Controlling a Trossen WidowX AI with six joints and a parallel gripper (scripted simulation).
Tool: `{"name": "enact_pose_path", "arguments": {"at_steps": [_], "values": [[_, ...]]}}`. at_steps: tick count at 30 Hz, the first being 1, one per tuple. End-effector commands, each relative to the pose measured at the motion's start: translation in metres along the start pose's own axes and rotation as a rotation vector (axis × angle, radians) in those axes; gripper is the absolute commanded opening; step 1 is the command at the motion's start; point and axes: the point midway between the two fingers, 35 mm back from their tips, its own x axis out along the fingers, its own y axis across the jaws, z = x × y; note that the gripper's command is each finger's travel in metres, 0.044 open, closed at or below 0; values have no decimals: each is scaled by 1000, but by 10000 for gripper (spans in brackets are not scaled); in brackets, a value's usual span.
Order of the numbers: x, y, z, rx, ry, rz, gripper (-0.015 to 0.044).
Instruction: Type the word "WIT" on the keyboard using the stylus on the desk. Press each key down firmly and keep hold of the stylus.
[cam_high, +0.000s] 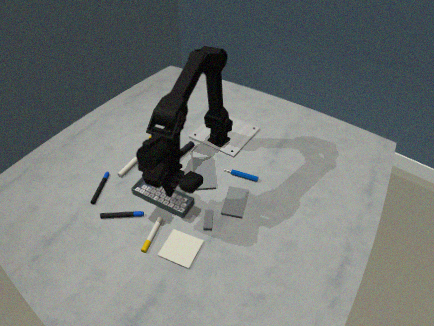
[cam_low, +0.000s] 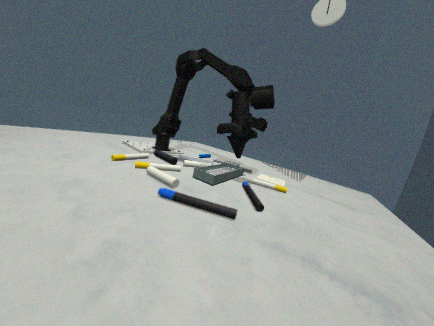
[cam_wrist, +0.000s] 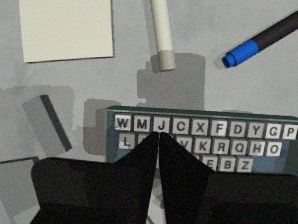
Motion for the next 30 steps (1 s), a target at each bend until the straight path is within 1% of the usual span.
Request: {"name": "enact_pose_path", "arguments": {"at_steps": [1, 12, 17, 27, 29, 30], "values": [[17, 13, -19, -24, 193, -6, 0], [17, 10, -18, -24, 193, -6, 0], [17, -50, -17, -25, 193, -12, 0], [17, -53, -17, -25, 193, -12, 0], [17, -63, -16, -24, 192, -13, 0], [17, -77, -15, -24, 192, -15, 0]]}}
